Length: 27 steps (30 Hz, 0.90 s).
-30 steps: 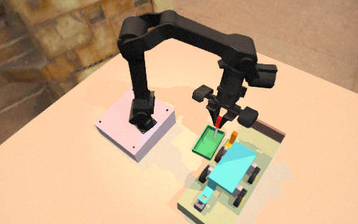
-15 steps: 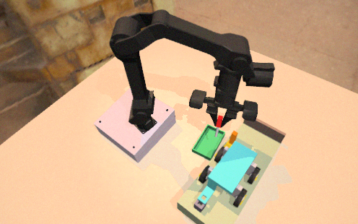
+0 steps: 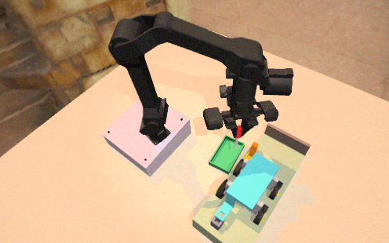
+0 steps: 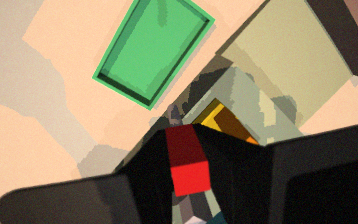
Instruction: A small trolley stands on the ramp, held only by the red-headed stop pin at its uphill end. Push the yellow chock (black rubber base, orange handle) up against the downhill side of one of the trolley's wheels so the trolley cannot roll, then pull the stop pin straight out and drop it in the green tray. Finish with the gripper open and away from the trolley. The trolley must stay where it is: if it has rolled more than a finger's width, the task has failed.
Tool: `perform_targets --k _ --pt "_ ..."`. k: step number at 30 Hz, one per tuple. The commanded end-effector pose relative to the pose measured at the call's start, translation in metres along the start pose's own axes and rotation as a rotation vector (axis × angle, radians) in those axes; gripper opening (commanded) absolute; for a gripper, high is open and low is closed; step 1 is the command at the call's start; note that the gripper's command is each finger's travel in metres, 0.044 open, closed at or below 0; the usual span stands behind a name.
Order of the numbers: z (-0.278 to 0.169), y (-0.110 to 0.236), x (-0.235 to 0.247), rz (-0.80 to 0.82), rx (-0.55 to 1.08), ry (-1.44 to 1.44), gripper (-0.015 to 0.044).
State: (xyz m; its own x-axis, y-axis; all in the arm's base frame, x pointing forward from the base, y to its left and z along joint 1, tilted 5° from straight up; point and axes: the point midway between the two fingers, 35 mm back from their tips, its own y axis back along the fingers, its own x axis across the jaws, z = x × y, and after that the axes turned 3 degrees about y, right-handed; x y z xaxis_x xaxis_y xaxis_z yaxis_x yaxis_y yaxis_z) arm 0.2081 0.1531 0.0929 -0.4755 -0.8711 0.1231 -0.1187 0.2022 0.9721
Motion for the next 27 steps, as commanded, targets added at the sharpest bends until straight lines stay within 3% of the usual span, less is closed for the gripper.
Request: perform_targets --k 1,27 --pt "0.0000 -0.0009 0.0012 -0.015 -0.022 0.123 0.0000" --pt "-0.0046 -0.0010 0.0034 -0.139 -0.101 0.835 0.0000"
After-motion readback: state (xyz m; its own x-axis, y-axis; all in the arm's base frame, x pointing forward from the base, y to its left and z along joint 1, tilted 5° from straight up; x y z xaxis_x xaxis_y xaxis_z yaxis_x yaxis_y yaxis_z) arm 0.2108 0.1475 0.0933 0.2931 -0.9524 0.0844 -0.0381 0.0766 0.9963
